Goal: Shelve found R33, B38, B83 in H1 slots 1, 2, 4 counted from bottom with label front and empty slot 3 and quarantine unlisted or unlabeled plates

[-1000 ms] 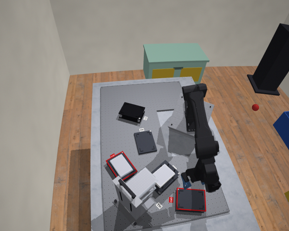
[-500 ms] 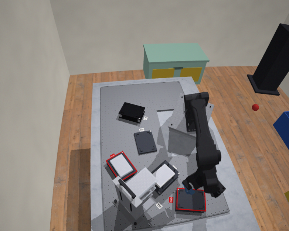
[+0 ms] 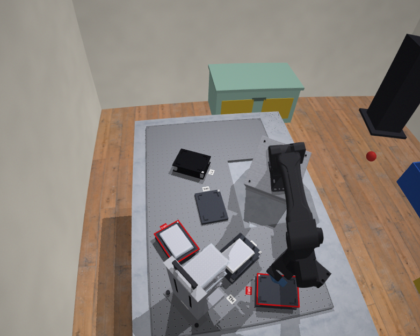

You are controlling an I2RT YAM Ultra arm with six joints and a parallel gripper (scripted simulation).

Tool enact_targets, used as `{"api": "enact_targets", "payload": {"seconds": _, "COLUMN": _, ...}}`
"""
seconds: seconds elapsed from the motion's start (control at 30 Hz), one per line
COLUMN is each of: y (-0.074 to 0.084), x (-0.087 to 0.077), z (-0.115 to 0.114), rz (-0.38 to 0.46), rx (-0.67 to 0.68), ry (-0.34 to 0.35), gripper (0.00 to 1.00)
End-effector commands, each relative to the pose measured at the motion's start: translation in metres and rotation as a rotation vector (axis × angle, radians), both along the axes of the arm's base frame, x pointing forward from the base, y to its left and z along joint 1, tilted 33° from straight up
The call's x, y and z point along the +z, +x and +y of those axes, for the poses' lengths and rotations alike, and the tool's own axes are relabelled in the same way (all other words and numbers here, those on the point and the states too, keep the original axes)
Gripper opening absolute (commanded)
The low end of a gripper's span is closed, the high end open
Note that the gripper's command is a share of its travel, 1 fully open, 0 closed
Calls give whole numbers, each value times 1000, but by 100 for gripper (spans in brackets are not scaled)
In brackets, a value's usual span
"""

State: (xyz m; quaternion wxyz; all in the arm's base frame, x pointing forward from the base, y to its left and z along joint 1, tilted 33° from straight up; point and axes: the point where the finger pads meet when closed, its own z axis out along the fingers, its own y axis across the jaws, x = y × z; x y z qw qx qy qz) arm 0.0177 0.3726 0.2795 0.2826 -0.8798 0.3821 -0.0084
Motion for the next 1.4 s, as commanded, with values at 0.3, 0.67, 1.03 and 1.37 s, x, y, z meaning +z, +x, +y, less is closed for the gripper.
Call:
{"api": "enact_targets", "payload": {"seconds": 0.3, "y": -1, "x": 23, "z": -7, "rz": 8, "rx": 16, "ry": 49, "gripper": 100}}
{"api": "enact_targets", "payload": {"seconds": 0.67, "y": 3, "x": 5, "z": -3, "rz": 5, "rx": 10, "ry": 30, "gripper": 100}}
{"api": "enact_targets", "payload": {"seconds": 1.03, "y": 10, "x": -33, "z": 17, "rz": 3, "rx": 10, "ry": -6, "gripper": 100}}
{"api": "enact_targets", "payload": {"seconds": 1.37, "y": 17, "x": -61, "z": 33, "rz": 3, "rx": 10, "ry": -6, "gripper": 100}}
